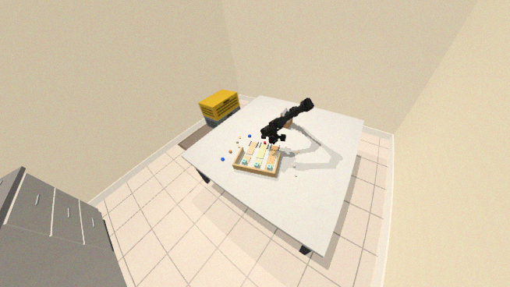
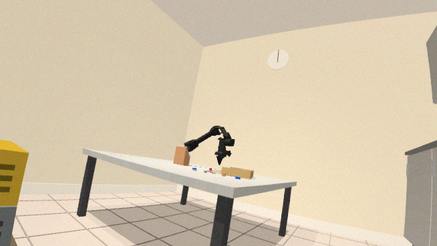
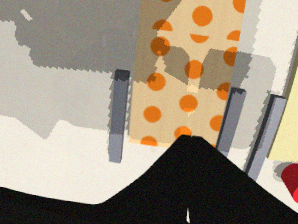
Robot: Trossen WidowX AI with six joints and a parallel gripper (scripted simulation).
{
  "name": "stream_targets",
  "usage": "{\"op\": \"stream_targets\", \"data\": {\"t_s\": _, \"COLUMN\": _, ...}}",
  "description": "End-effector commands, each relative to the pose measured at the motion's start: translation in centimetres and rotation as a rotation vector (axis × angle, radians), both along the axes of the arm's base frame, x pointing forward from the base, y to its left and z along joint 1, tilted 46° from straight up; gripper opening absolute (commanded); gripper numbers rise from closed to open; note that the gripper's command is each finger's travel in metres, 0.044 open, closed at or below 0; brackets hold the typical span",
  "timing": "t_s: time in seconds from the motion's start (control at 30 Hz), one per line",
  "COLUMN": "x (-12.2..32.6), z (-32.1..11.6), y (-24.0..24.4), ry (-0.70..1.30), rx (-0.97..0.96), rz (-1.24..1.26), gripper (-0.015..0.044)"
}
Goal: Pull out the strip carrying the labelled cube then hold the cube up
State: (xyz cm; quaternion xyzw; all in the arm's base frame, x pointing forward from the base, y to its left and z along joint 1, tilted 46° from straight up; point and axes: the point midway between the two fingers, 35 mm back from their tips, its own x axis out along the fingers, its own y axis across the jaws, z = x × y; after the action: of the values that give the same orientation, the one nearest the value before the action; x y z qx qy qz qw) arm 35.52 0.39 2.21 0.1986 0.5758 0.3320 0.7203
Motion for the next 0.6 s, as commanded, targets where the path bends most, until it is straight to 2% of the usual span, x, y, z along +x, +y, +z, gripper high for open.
{"op": "stream_targets", "data": {"t_s": 0.0, "x": 0.0, "z": -0.7, "y": 0.7, "ry": 0.01, "rx": 0.005, "rz": 0.0, "gripper": 0.0}}
{"op": "stream_targets", "data": {"t_s": 0.57, "x": 0.2, "z": -2.4, "y": 2.8, "ry": 0.01, "rx": 0.008, "rz": 0.001, "gripper": 0.0}}
